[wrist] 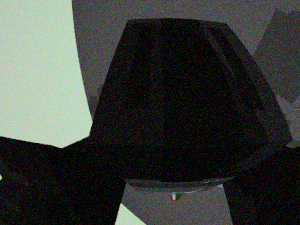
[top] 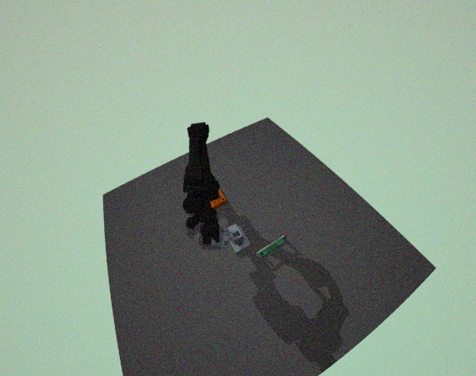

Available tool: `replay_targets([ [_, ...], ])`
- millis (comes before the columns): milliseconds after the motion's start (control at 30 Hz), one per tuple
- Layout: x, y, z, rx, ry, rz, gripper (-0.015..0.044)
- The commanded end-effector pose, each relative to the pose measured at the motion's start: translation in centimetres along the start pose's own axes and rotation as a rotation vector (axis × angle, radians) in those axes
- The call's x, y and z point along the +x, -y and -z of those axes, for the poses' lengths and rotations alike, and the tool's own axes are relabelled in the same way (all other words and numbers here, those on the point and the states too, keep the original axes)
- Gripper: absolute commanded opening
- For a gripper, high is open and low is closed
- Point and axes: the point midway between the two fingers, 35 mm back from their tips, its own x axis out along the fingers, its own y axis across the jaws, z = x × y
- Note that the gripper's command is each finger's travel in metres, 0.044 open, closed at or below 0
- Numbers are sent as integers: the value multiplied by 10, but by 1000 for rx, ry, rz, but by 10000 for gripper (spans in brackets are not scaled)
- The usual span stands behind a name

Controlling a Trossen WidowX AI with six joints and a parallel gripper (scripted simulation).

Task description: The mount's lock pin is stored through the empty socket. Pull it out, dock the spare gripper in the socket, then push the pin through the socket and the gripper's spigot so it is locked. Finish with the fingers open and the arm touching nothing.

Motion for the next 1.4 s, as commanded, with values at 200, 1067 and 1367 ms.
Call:
replay_targets([
  [200, -9, -6, 16, -336, 19, -100, 0],
  [1067, -25, -5, 51, -1117, 141, -308, 0],
  [1367, -32, -5, 62, -1367, 213, -377, 0],
])
